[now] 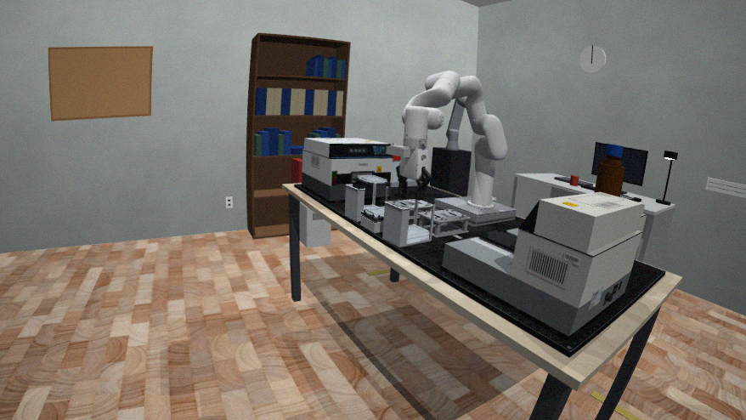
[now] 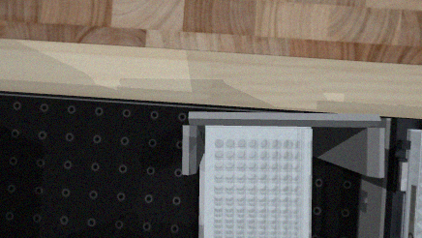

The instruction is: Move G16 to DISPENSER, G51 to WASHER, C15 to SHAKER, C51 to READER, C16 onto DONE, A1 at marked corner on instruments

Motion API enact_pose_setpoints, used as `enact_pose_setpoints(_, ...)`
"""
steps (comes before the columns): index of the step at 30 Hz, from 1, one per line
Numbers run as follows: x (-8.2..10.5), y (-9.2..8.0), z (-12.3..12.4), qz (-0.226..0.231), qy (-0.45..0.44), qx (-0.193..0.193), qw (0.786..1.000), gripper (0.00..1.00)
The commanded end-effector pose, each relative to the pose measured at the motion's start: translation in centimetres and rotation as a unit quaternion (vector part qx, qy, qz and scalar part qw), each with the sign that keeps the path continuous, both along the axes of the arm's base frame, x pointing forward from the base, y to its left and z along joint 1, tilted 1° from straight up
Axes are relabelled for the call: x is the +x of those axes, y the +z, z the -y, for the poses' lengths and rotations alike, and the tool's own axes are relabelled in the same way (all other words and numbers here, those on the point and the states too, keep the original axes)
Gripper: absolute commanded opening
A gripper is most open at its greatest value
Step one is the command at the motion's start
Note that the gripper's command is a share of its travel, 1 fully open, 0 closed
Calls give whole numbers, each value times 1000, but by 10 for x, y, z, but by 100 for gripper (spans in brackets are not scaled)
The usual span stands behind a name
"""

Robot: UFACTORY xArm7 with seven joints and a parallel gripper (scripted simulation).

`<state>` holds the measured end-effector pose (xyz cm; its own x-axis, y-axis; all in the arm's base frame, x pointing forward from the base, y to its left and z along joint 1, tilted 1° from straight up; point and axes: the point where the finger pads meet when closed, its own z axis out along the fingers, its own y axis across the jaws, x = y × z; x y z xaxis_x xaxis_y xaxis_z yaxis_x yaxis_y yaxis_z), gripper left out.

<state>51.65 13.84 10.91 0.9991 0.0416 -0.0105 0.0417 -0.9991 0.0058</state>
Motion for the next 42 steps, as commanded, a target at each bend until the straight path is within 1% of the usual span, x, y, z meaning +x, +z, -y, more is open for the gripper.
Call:
enact_pose_setpoints(1,2,-4,-1,3,0,0,1000,100)
enact_pose_setpoints(25,1,-34,0,3,0,0,1000,100)
enact_pose_setpoints(27,1,-34,0,3,0,0,1000,100)
enact_pose_setpoints(42,1,-54,0,3,0,0,1000,100)
